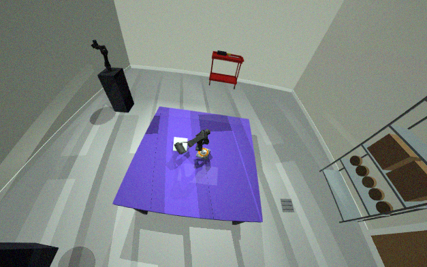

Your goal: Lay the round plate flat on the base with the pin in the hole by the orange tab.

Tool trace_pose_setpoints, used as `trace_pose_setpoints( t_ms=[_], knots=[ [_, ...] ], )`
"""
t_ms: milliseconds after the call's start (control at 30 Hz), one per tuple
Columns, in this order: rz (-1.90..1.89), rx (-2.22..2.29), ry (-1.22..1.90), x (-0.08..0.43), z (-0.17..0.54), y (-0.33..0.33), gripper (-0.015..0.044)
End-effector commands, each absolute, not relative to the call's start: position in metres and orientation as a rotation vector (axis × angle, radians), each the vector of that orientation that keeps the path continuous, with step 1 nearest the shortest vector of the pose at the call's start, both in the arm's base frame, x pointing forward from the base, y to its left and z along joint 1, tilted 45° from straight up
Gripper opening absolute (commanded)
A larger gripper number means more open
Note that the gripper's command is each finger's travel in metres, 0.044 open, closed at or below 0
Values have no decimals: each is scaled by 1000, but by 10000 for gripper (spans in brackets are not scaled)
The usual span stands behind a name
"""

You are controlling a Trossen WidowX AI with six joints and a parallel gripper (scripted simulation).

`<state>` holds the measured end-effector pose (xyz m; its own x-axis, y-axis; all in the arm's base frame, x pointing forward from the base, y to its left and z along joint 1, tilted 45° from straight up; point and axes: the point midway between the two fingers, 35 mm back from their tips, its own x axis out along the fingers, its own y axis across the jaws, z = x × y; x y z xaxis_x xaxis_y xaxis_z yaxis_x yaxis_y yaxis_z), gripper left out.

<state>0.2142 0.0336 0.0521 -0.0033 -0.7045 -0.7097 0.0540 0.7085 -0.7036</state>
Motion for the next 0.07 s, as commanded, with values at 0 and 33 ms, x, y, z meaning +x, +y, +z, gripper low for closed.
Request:
trace_pose_setpoints(
  t_ms=[0,33],
  knots=[
    [-648,-571,1464,215,52,34,0],
    [-648,-571,1464,215,52,34,0]
  ],
)
